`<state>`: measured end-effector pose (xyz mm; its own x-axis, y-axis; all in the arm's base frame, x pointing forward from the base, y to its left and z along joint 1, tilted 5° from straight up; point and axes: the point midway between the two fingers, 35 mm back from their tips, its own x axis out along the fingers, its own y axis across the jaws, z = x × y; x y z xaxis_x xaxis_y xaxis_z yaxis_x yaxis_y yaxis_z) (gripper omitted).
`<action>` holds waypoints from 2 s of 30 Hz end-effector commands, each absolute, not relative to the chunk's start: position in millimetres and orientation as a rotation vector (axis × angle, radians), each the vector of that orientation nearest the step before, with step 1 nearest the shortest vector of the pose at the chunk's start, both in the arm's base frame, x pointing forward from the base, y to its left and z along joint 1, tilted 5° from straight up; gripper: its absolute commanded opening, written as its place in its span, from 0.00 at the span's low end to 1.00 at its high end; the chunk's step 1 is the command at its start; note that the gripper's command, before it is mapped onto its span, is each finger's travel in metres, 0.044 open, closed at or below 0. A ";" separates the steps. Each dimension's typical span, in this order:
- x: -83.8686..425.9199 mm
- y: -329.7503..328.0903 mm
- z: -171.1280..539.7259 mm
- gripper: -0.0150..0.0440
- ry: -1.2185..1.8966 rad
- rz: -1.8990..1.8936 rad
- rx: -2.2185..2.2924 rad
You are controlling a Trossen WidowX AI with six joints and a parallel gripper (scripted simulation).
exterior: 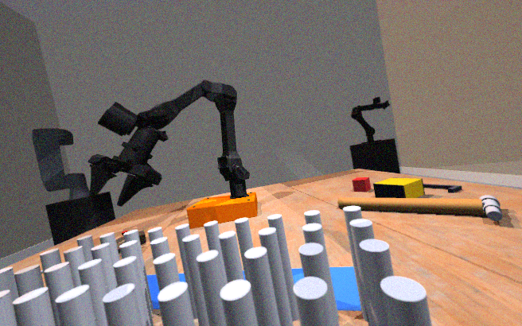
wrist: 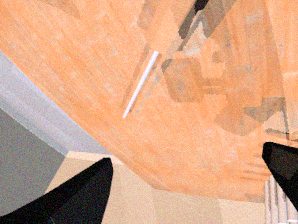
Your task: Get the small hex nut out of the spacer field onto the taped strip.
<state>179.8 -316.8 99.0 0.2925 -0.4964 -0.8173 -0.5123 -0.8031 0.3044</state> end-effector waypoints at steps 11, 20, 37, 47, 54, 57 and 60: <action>130.1 -329.7 101.5 1.00 1.207 1.156 -2.032; 129.3 -317.1 41.6 1.00 1.206 1.156 -2.032; 131.6 -319.1 41.5 0.78 1.206 1.156 -2.032; 131.6 -319.1 41.2 0.73 1.206 1.156 -2.032; 131.9 -320.0 30.9 0.73 1.206 1.157 -2.031; 132.0 -320.3 26.0 0.73 1.206 1.157 -2.031; 132.2 -320.5 21.0 0.73 1.206 1.157 -2.031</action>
<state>133.3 -322.9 29.1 0.2501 -0.4558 -0.8542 -0.8763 -0.4817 0.0005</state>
